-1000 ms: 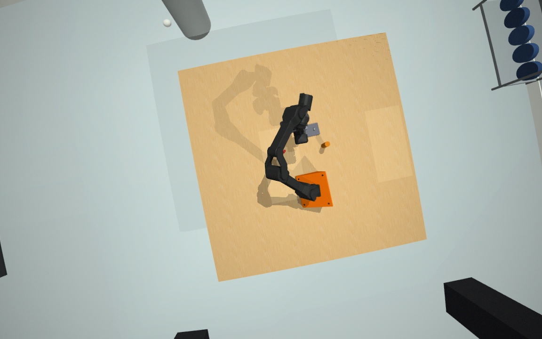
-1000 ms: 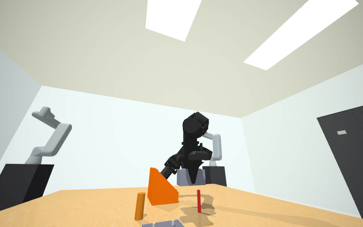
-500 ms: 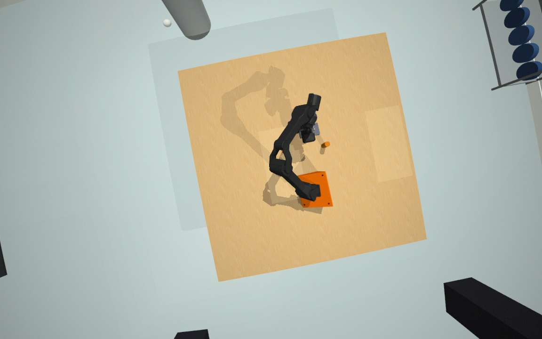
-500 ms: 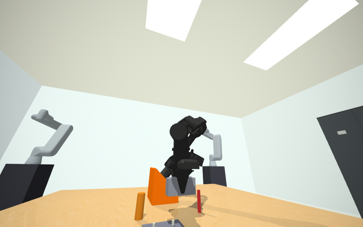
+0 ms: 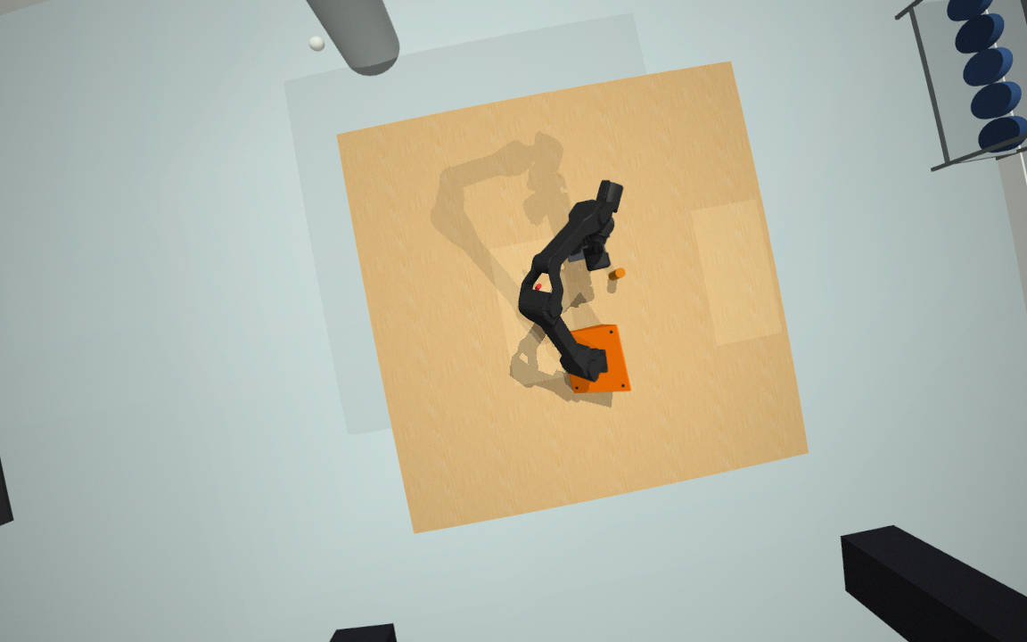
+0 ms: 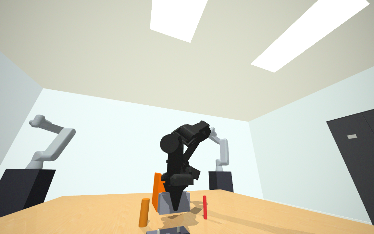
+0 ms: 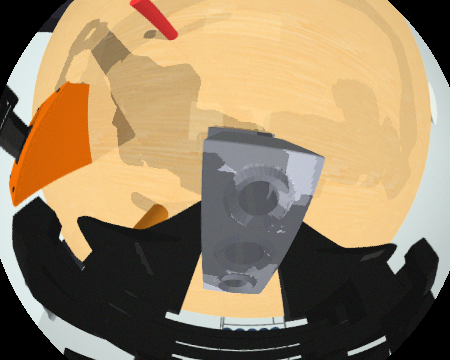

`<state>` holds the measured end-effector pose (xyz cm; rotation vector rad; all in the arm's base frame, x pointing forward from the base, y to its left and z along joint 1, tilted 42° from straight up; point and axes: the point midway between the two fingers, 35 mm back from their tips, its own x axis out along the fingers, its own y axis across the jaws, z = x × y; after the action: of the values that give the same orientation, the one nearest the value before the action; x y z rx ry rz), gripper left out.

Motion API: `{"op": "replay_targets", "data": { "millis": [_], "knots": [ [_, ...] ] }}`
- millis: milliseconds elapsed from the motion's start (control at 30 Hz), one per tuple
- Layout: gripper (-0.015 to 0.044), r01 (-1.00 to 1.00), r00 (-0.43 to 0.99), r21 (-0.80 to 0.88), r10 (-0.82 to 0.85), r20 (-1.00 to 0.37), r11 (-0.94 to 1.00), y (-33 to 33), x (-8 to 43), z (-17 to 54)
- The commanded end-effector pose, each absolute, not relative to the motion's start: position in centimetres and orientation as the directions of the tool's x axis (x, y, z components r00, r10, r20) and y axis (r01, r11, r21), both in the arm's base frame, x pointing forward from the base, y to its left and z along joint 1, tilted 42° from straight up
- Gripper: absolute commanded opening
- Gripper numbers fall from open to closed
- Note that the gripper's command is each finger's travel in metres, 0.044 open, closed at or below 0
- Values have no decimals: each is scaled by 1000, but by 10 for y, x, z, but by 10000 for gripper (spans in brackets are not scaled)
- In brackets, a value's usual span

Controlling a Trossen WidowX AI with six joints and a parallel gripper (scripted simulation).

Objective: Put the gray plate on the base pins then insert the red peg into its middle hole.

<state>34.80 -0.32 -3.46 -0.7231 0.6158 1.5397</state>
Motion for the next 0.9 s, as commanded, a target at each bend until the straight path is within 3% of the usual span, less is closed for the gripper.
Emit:
{"op": "replay_targets", "data": {
  "millis": [0, 867],
  "knots": [
    [0, -994, -46, -28, 656, -753, -102, -6, 344, -47],
    [0, -994, -46, -29, 657, -753, -103, -3, 343, -54]
  ]
}}
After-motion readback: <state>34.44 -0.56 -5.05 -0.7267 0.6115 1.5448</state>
